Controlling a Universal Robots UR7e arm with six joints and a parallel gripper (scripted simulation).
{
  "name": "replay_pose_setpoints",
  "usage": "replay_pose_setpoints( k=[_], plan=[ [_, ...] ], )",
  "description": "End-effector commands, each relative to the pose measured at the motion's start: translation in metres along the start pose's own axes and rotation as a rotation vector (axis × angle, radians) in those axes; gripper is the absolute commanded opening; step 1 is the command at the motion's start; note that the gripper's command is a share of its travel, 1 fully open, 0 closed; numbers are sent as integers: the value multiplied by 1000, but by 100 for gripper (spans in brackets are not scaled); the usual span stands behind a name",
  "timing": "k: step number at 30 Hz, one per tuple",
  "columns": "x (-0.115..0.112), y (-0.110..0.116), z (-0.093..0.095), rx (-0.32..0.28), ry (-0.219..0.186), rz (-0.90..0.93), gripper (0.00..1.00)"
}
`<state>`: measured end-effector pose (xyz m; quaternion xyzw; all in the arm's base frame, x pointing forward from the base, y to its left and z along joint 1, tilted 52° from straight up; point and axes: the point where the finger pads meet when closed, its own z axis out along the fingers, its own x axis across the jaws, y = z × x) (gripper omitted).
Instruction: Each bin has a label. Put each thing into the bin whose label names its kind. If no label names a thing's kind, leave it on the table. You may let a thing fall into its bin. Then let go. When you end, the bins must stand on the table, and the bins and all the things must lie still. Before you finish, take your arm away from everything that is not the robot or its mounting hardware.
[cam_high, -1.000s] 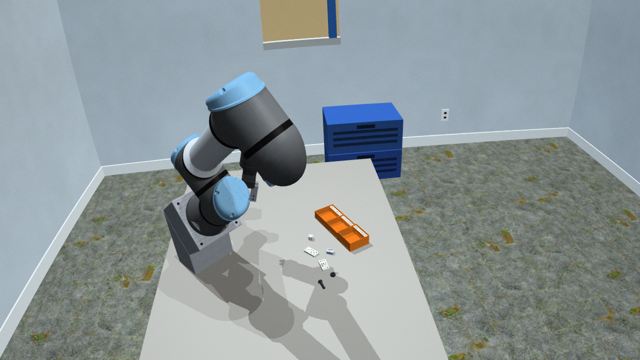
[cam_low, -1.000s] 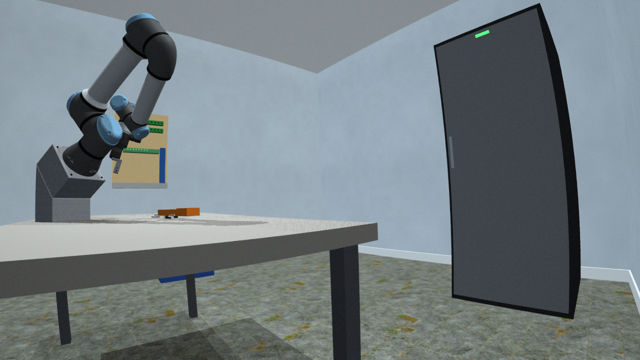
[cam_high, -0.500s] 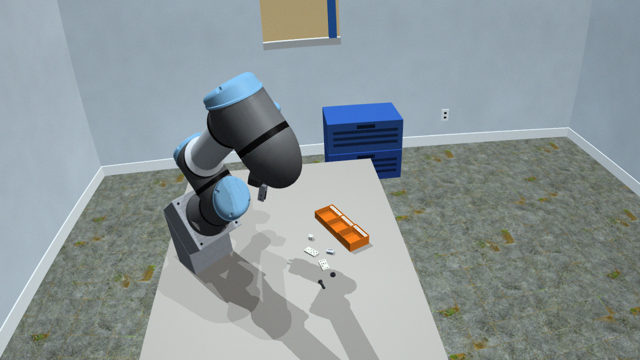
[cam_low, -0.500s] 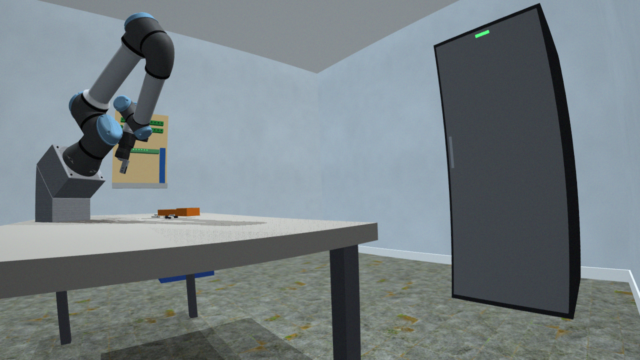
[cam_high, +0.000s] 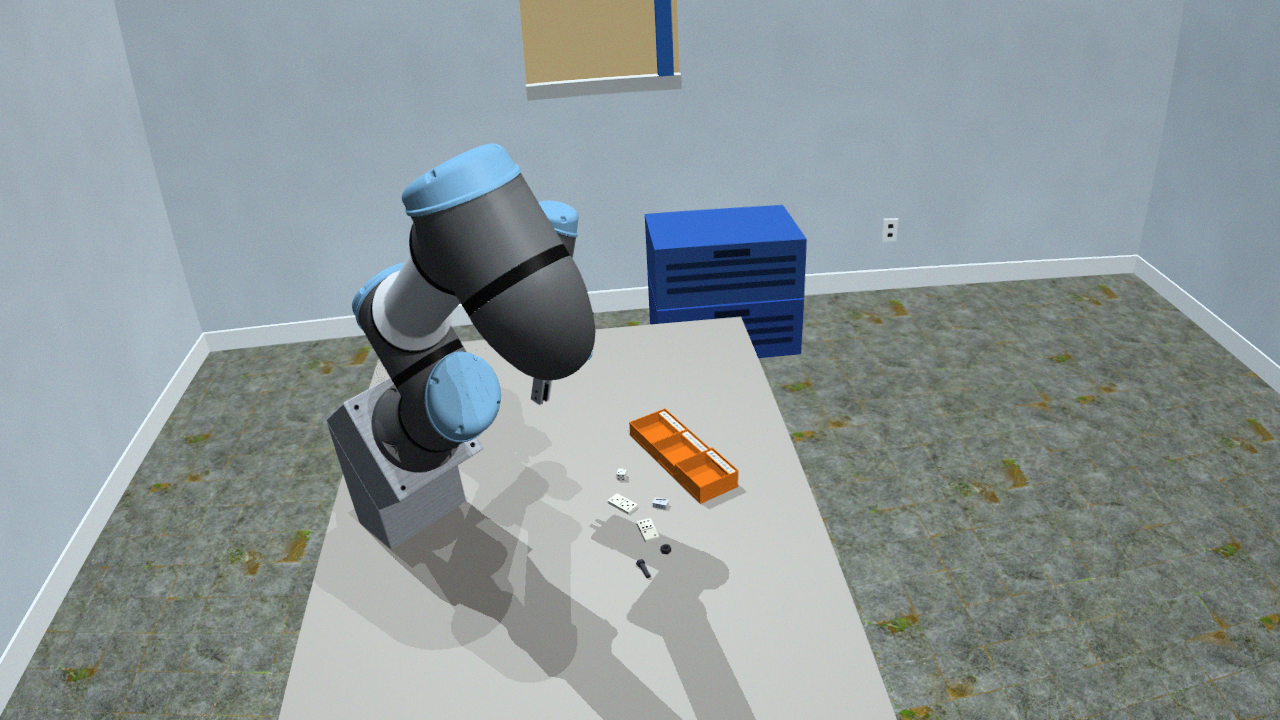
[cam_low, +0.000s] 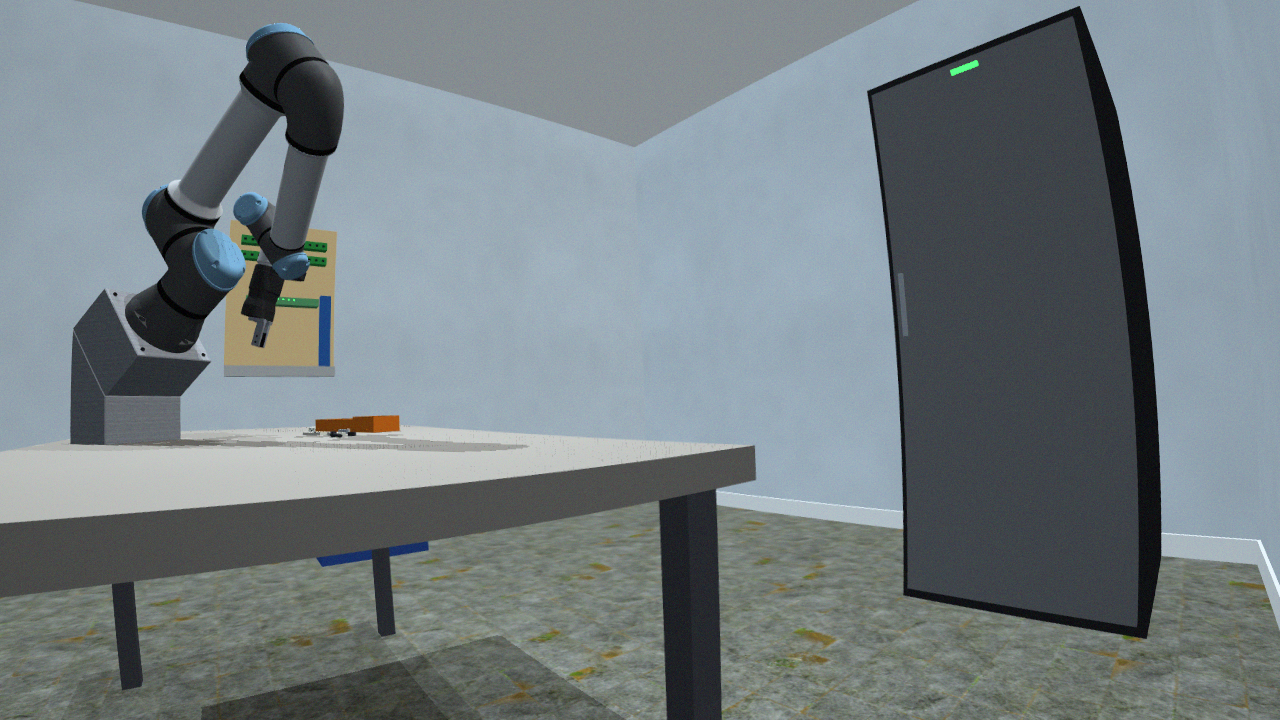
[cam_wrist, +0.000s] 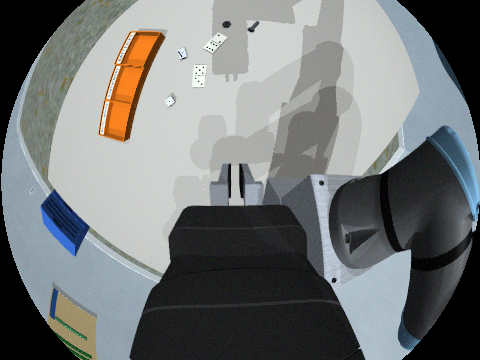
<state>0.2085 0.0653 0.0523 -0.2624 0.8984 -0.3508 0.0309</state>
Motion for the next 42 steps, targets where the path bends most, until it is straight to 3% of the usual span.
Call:
replay_pose_setpoints(
  k=[1, 35, 42],
  plan=[
    [-5, -7, -3, 7, -16, 156, 31],
    [-25, -68, -15, 3, -99, 981, 31],
    [-25, -68, -15, 3, -99, 976, 31]
  ],
)
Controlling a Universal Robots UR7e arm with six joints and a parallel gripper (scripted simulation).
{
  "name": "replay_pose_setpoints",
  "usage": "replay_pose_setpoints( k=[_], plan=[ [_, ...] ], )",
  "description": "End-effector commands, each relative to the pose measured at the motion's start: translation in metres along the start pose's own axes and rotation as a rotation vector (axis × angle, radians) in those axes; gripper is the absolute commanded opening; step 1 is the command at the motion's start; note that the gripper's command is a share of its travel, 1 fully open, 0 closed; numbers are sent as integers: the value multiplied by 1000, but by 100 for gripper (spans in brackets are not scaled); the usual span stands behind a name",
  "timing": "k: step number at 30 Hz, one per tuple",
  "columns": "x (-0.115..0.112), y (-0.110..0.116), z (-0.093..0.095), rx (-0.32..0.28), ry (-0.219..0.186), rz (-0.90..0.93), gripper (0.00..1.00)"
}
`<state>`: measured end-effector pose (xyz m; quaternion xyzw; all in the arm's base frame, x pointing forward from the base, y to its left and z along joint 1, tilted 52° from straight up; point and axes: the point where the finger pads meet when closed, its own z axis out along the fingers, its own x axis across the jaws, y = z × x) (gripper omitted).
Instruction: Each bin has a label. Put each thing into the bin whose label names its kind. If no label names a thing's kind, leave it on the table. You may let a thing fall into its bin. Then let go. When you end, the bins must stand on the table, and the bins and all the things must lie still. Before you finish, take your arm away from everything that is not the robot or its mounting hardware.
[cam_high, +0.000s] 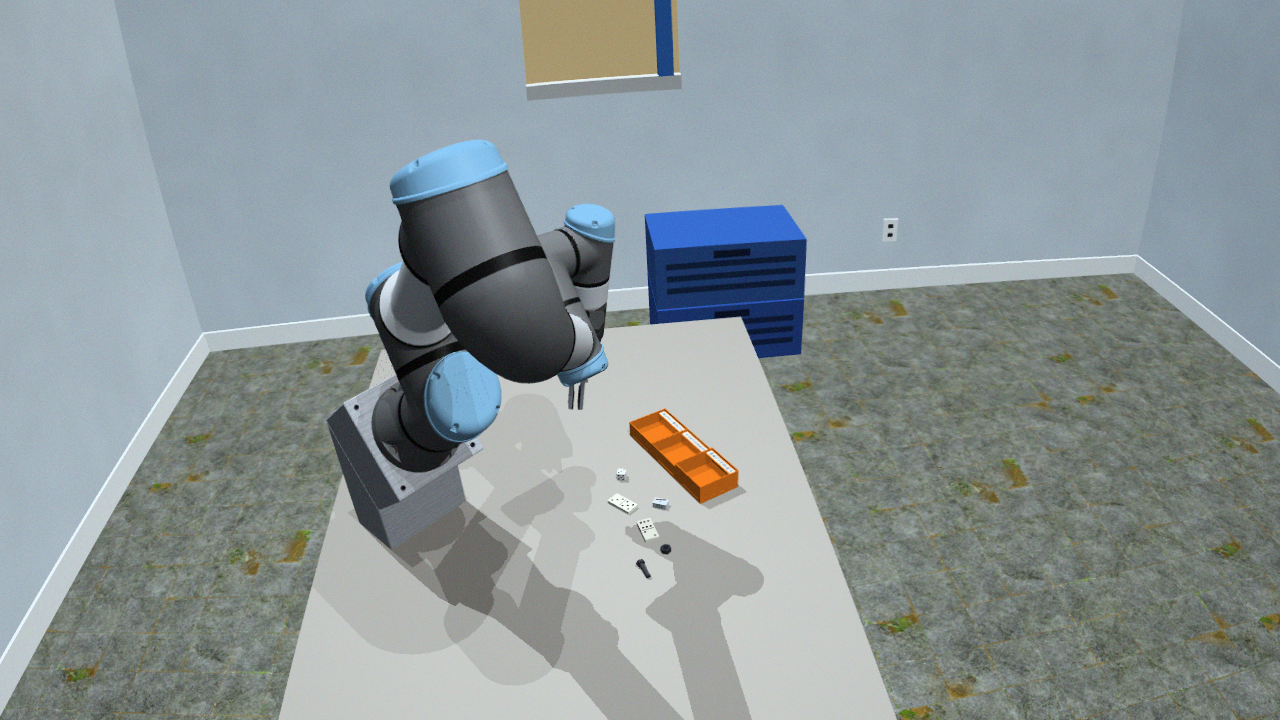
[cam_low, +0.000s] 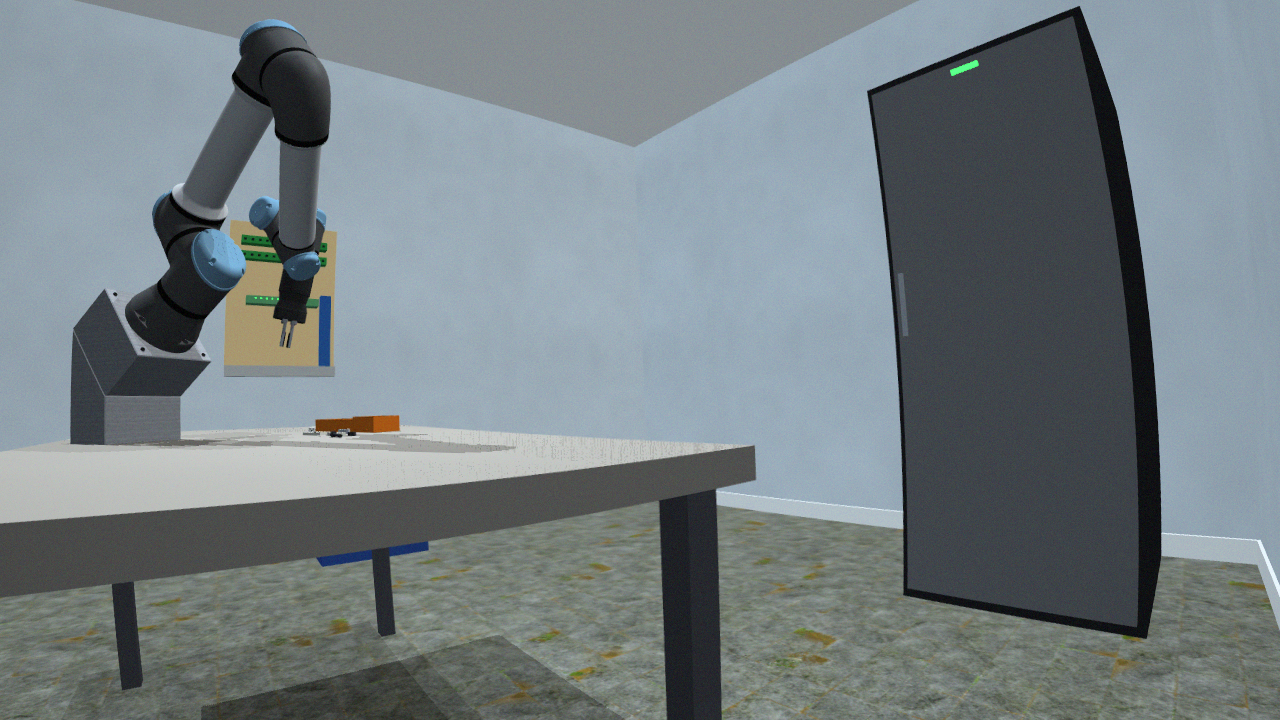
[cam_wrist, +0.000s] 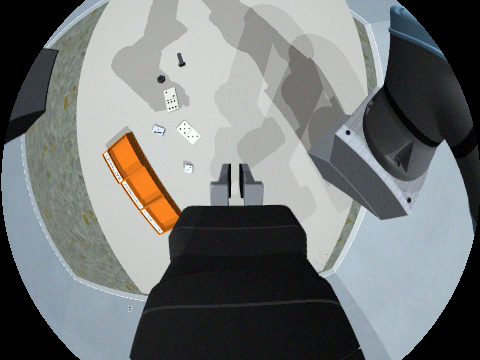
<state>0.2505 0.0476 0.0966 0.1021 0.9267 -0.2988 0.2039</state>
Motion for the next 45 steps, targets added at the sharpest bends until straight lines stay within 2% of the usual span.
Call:
replay_pose_setpoints(
  k=[1, 29, 31, 45],
  plan=[
    [-9, -4, -2, 3, -17, 156, 31],
    [-10, -4, -2, 2, -17, 149, 31],
    [-18, -9, -3, 1, -17, 149, 31],
    [-18, -9, -3, 1, -17, 165, 31]
  ],
)
